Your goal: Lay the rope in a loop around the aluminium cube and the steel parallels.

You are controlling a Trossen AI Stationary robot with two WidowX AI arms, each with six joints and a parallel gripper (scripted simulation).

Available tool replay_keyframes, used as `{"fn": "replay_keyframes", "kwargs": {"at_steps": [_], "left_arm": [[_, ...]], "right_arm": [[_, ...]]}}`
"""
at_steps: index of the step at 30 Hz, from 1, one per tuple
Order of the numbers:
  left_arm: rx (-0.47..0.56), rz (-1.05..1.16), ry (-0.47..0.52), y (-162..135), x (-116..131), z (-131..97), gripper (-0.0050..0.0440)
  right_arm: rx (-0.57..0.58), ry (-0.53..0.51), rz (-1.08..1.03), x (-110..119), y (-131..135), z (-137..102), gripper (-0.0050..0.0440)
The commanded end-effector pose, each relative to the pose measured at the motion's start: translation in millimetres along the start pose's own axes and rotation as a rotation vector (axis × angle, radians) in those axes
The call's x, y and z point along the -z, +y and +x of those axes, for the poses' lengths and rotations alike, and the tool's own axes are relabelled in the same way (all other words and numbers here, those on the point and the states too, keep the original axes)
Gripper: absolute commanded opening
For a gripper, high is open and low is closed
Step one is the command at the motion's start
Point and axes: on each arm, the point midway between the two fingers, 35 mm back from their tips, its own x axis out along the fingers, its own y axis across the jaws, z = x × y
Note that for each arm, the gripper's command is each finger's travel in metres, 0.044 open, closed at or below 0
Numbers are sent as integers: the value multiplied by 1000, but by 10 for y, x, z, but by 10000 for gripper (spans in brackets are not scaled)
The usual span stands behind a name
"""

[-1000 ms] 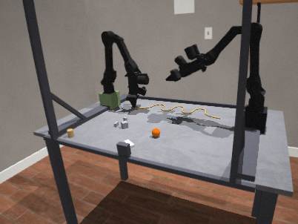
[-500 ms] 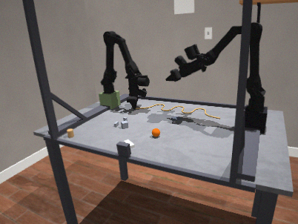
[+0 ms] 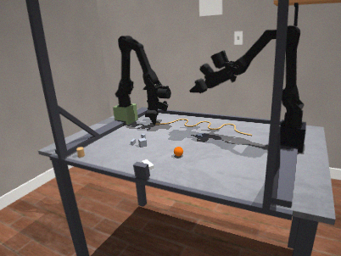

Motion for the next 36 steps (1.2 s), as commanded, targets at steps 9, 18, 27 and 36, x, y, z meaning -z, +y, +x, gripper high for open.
{"fn": "replay_keyframes", "kwargs": {"at_steps": [9,18,27,36], "left_arm": [[6,-1,-17,-17,-38,-29,0],[11,-3,-32,-32,-83,-186,-3],[10,-2,-27,-108,-102,-450,-35],[13,-2,-22,-669,-296,-388,-50]], "right_arm": [[-3,-36,-3,-141,13,-35,400],[-3,-36,-3,-141,13,-35,400],[-23,-14,-33,-131,15,20,400],[-219,130,-247,18,114,177,400]]}}
